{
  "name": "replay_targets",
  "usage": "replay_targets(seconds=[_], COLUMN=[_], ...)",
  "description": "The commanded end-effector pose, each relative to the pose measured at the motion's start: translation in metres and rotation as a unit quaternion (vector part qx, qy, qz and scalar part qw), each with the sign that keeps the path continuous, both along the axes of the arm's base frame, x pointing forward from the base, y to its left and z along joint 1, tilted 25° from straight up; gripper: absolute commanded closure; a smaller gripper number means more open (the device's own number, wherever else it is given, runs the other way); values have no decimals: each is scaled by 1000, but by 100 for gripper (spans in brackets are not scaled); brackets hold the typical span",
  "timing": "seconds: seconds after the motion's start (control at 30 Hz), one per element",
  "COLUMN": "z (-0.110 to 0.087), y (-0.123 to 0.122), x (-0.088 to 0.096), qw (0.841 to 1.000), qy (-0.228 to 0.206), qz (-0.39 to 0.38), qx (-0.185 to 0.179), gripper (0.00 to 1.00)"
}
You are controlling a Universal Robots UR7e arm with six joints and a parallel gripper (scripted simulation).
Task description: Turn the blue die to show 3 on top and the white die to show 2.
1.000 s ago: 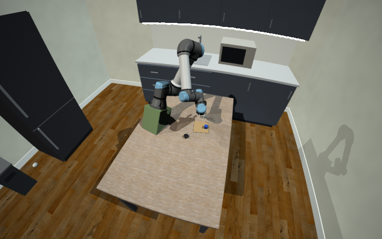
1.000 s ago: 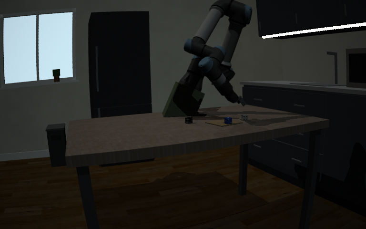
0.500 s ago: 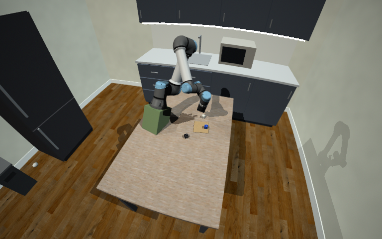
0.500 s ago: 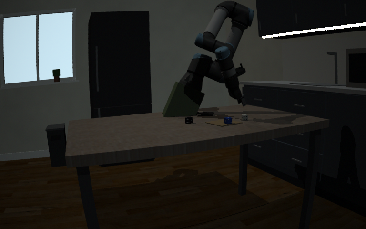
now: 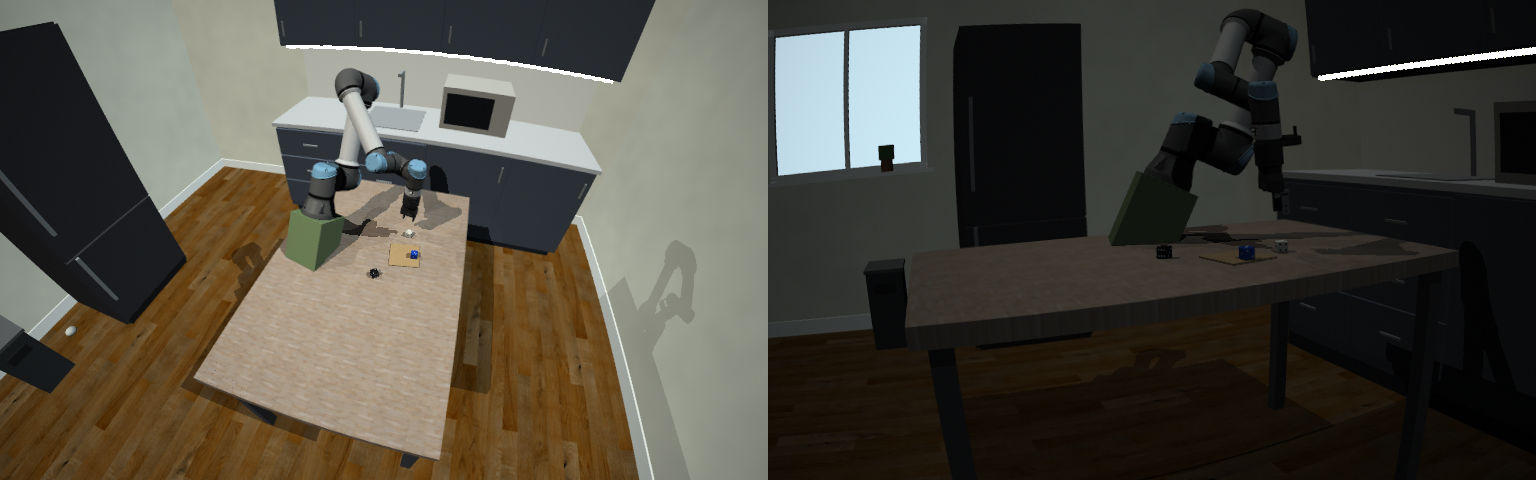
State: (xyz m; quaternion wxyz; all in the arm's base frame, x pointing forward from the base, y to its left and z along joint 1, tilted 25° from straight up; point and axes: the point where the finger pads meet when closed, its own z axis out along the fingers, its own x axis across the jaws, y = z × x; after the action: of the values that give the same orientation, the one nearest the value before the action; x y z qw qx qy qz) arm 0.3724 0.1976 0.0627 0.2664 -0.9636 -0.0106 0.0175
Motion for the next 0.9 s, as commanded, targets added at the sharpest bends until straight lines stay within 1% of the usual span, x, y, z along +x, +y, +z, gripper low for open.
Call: replay_targets(seconds=[0.0,0.13,0.3,0.33,0.87], z=[11,15,16,16,16], y=[-2,-2,-2,-2,-2], x=[9,11,12,12,12], qw=[998,997,997,997,997], qy=[-24,-32,-34,-34,-31], qz=[-34,-43,-45,-45,-50], qx=[-38,-48,-50,-50,-50], gripper=[13,13,13,0,0])
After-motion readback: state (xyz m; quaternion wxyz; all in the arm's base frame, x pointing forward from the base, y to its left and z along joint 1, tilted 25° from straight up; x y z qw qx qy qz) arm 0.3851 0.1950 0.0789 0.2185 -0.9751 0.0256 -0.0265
